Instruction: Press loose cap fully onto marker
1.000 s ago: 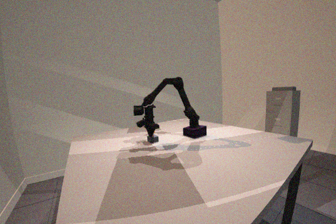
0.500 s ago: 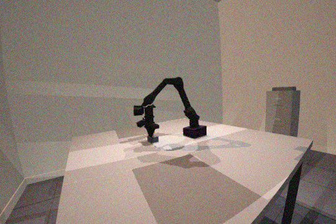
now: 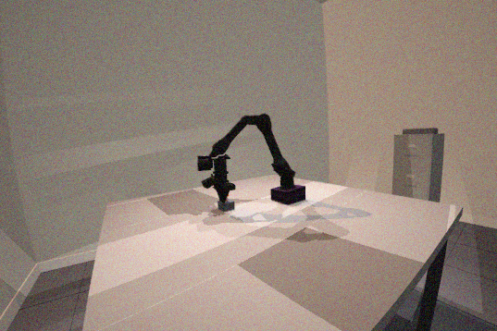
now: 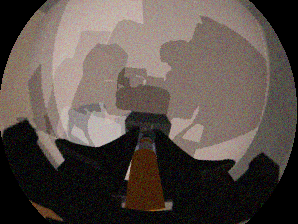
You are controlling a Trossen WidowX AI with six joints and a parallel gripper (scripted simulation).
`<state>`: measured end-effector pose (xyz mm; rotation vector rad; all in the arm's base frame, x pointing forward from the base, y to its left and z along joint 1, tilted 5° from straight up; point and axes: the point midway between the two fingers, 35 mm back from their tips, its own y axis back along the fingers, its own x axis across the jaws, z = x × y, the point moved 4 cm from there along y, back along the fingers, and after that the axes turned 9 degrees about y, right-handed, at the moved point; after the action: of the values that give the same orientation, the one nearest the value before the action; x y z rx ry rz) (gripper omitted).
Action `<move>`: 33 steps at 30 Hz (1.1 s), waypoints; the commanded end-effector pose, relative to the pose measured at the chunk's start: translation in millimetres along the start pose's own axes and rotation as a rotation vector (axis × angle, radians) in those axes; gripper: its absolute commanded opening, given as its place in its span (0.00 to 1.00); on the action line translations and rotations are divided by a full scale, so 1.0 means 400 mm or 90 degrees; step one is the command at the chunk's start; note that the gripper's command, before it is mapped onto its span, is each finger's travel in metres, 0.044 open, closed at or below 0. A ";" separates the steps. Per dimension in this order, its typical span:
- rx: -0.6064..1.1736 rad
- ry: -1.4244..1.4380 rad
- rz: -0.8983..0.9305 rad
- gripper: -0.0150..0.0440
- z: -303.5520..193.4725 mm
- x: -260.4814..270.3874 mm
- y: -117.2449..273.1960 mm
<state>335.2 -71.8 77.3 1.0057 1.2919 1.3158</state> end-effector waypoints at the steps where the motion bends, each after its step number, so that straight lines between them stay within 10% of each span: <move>1: 0.003 0.000 0.001 0.48 -0.001 0.000 -0.003; 13: 0.003 0.000 0.001 1.00 -0.001 0.000 -0.003; 26: -0.002 -0.002 -0.004 1.00 0.003 -0.005 0.190; 33: 0.007 0.035 0.003 0.69 -0.036 0.002 0.239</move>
<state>316.5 -68.3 164.2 0.9923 1.3270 1.3330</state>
